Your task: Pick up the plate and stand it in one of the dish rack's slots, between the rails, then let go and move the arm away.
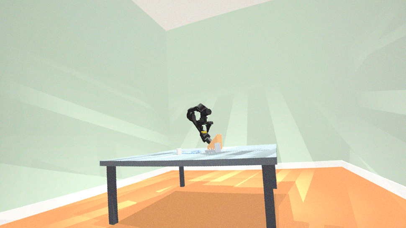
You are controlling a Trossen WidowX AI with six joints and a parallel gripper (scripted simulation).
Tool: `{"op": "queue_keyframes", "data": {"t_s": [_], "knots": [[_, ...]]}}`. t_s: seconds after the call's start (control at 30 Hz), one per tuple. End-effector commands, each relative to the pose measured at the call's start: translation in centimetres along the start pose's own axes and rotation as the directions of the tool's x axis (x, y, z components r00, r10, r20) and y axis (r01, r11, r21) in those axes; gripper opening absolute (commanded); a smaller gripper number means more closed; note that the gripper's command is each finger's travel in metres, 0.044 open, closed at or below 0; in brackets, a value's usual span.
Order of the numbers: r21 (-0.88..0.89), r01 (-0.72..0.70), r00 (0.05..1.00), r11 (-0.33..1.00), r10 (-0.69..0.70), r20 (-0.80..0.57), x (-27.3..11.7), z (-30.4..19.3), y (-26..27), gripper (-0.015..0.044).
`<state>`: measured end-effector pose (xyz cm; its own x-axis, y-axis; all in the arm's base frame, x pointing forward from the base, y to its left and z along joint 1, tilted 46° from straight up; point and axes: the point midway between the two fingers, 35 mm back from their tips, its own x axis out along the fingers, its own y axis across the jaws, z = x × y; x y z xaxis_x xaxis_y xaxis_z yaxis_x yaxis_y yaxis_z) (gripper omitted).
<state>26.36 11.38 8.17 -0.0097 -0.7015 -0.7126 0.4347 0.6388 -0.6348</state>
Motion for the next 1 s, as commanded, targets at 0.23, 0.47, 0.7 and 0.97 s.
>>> {"op": "queue_keyframes", "data": {"t_s": [0.23, 0.47, 0.7, 0.97], "knots": [[-0.144, -0.099, 0.985, 0.985, 0.076, -0.156, 2.9, -0.6, 0.4, 0.0000], [-0.241, -0.216, 0.954, 0.946, 0.152, -0.257, 4.8, -0.9, 0.7, 0.0000], [-0.321, -0.351, 0.910, 0.880, 0.239, -0.339, 6.4, -1.2, 1.1, 0.0000], [-0.393, -0.505, 0.844, 0.768, 0.347, -0.408, 7.9, -1.4, 1.6, 0.0000]]}}
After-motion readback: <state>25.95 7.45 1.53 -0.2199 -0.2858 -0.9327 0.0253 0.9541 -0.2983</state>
